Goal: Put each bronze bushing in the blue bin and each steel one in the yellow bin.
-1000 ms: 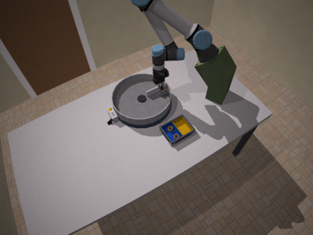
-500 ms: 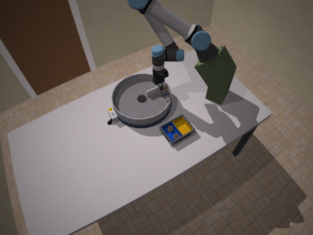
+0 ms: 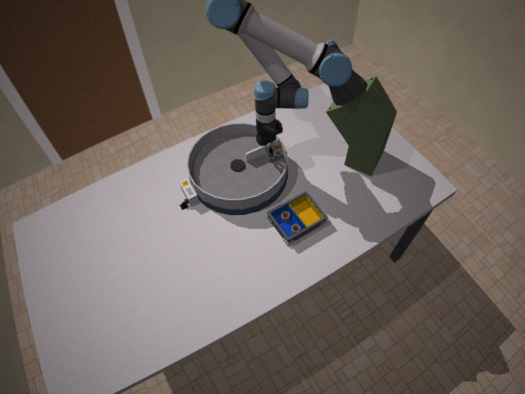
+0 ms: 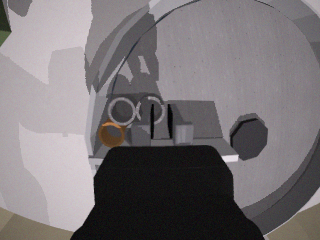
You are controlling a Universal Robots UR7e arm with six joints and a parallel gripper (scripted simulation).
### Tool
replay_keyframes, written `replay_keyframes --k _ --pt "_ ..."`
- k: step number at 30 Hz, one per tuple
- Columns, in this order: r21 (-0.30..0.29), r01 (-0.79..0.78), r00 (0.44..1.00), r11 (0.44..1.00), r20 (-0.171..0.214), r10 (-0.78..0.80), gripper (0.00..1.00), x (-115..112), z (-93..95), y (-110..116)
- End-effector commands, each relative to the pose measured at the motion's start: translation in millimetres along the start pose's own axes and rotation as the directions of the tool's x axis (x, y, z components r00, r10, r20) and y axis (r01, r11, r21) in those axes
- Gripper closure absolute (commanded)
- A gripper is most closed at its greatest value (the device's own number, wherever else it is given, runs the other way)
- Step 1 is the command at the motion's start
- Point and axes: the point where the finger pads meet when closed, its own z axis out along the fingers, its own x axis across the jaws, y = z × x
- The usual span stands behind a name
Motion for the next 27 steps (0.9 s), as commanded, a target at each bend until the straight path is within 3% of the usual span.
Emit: replay_keyframes --k 1,27 --pt "0.000 0.000 1.000 1.000 -0.002 0.000 0.60 0 10.4 0" --pt "0.000 0.000 1.000 1.000 -0.002 0.000 0.60 0 23.7 0"
